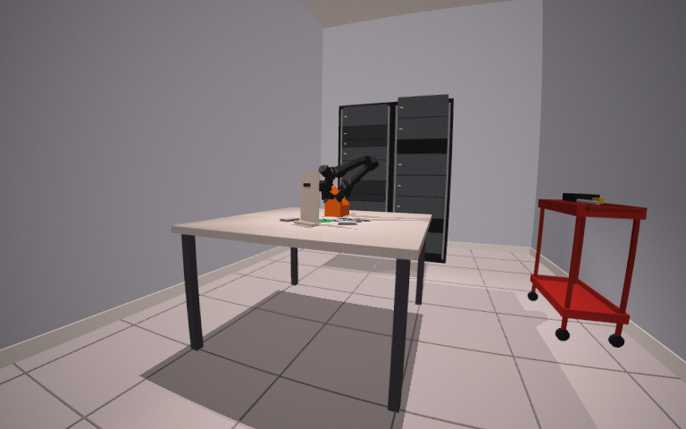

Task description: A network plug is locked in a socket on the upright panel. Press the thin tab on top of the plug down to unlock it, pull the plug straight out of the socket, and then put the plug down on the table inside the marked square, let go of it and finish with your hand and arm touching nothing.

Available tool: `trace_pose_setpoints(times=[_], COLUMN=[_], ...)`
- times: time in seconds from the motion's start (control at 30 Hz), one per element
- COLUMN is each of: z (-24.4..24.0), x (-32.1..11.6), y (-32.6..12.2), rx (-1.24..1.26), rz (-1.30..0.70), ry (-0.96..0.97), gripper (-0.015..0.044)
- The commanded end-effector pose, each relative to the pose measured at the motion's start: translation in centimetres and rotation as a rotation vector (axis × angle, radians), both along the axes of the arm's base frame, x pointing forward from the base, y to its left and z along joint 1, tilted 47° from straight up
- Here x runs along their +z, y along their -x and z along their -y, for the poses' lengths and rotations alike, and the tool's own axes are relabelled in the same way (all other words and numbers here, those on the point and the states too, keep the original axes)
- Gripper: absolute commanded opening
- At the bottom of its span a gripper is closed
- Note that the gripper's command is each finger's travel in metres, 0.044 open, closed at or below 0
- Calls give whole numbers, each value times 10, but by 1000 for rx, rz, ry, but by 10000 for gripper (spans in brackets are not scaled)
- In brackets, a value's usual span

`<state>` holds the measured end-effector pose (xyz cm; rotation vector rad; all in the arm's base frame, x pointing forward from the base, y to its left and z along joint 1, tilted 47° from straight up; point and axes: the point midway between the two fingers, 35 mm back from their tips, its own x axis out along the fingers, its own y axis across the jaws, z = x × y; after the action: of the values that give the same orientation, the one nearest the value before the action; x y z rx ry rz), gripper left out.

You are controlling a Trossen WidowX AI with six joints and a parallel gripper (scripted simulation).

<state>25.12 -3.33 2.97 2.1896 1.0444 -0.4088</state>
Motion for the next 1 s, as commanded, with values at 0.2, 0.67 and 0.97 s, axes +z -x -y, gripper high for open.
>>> trace_pose_setpoints(times=[0.2, 0.67, 0.97], z=[23, 53, 70], x=[16, 45, 68], y=[-2, 2, 8], rx=[0, 1, -1], rz=[0, 3, 12], ry=[11, 11, 4], gripper=[156, 156, 156])
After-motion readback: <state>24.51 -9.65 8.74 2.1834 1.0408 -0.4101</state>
